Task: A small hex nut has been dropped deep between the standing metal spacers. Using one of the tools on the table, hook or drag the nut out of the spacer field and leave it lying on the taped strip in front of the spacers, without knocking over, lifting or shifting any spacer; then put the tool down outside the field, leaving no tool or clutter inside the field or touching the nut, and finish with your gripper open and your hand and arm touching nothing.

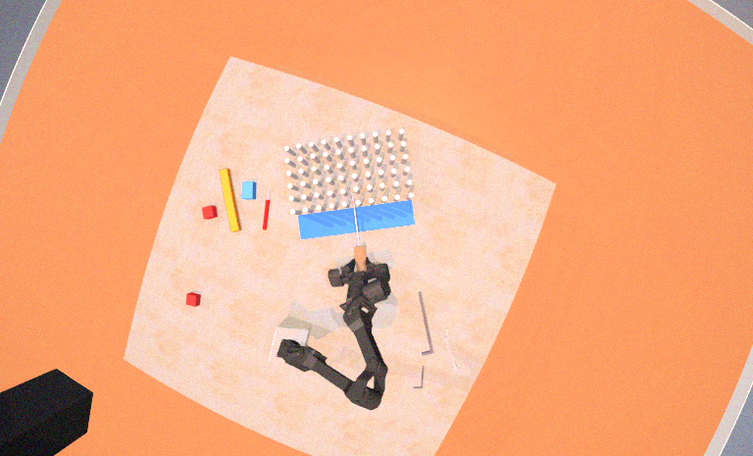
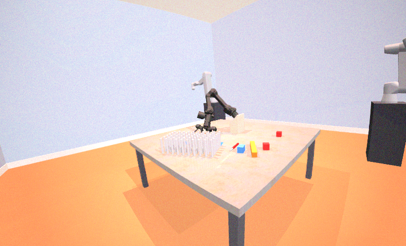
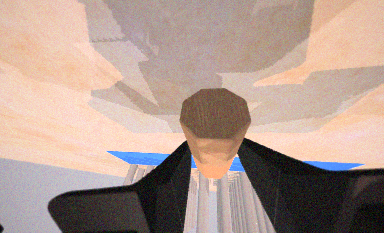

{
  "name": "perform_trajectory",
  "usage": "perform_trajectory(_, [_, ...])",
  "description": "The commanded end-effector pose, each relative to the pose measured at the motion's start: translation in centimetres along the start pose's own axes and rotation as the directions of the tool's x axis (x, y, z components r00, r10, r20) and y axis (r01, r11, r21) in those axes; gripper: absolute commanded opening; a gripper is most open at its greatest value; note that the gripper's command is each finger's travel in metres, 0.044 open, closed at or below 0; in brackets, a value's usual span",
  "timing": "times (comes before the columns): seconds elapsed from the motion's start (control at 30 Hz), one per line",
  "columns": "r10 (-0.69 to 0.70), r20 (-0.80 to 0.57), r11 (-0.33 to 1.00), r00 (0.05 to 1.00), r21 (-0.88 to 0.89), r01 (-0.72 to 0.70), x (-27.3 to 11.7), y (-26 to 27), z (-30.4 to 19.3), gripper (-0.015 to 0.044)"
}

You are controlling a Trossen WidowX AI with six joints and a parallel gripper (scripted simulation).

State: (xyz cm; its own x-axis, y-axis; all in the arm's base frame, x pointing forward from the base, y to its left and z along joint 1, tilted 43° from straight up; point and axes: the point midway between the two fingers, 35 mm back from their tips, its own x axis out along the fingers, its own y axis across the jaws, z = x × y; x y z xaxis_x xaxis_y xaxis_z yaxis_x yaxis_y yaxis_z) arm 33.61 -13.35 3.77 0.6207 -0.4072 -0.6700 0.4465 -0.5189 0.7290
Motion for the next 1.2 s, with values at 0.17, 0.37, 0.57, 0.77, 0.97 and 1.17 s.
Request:
perform_trajectory(0.17, [-0.007, -0.003, 1.0, 1.0, -0.004, 0.007, -0.3, -0.2, 0.5, 0.0])
perform_trajectory(0.37, [-0.007, -0.003, 1.0, 1.0, -0.004, 0.007, -0.6, -0.2, 0.9, 0.0])
perform_trajectory(0.57, [-0.007, -0.002, 1.0, 1.0, -0.004, 0.007, -0.8, -0.2, 1.2, 0.0])
perform_trajectory(0.77, [-0.007, -0.002, 1.0, 1.0, -0.004, 0.007, -1.0, -0.2, 1.5, 0.0])
perform_trajectory(0.97, [-0.008, -0.002, 1.0, 1.0, -0.004, 0.008, -1.2, -0.2, 1.8, 0.0])
perform_trajectory(1.17, [-0.008, -0.002, 1.0, 1.0, -0.004, 0.008, -1.4, -0.2, 2.1, 0.0])
